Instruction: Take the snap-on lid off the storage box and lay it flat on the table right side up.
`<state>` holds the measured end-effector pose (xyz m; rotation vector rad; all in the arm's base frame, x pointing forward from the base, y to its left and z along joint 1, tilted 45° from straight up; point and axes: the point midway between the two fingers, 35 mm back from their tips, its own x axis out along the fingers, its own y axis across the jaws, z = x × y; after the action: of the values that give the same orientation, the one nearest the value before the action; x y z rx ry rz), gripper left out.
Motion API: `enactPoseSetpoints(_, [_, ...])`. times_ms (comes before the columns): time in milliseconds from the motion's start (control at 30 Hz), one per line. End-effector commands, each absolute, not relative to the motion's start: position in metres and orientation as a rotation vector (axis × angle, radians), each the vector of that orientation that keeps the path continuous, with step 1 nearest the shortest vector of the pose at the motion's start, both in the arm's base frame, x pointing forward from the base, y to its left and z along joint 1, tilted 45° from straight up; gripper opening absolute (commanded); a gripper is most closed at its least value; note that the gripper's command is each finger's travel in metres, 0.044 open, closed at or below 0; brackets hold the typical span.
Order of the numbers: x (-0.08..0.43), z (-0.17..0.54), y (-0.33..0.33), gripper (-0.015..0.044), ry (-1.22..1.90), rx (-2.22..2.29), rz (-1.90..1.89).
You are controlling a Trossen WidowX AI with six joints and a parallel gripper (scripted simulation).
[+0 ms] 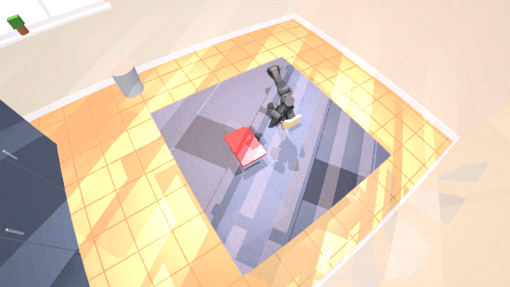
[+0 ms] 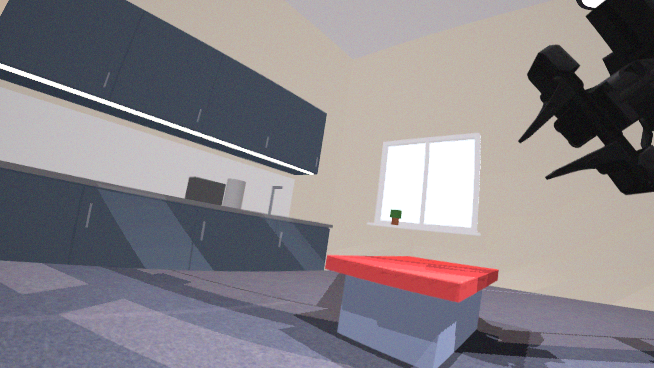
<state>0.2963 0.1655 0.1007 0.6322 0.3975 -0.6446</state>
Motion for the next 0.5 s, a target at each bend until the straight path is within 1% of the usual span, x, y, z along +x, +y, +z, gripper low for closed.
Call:
enactPoseSetpoints(0, [0.297,0.101,0.114,0.0235,0.195,0.776,-0.803])
enactPoseSetpoints(67, [0.297,0.101,0.103,0.0235,0.148,0.806,-0.832])
enactPoseSetpoints(467, [0.297,0.095,0.098,0.0235,0.149,0.807,-0.833])
